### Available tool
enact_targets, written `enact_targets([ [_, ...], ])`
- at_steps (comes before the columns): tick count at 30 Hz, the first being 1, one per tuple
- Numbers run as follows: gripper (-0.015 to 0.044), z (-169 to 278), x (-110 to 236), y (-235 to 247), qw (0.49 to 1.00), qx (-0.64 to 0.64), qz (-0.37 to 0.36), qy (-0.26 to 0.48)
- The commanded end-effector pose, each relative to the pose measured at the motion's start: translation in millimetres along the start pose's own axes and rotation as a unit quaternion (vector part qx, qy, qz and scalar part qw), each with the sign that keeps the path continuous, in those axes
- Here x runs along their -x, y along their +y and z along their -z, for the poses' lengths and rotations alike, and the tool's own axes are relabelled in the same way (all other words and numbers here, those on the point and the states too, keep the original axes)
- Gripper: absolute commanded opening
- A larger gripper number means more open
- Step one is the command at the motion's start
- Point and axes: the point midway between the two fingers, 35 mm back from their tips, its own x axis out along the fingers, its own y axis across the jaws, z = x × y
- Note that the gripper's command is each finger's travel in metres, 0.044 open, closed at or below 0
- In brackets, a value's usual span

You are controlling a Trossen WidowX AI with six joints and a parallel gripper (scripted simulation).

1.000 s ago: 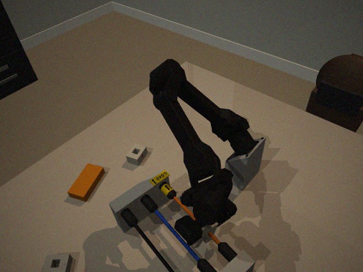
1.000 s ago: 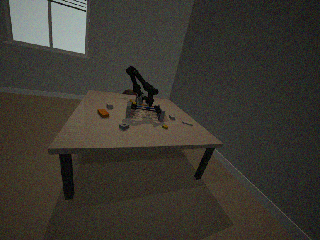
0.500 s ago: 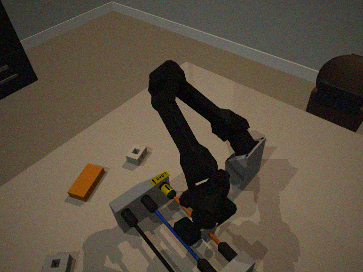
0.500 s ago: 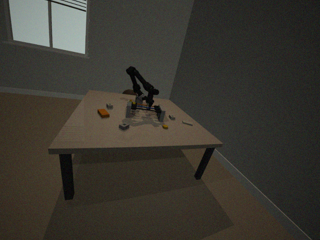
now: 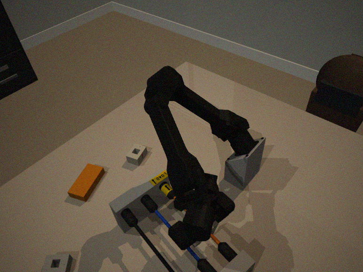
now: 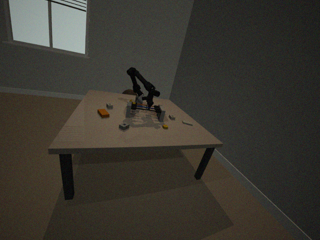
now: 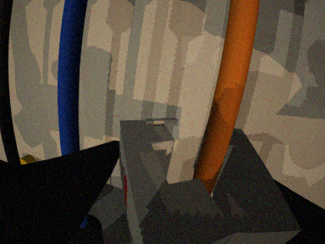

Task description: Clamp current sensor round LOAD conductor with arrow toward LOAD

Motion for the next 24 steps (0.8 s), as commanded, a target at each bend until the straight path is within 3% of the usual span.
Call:
enact_targets([
  [1,0.0000,5.8,11.2,1.1,1.000,0.000,0.027,0.011],
  [18,0.0000,2.8,12.2,-1.2,0.999,0.001,0.045,0.008],
  [24,0.0000,3.4,13.3,-7.6,1.000,0.001,0.010,0.008],
])
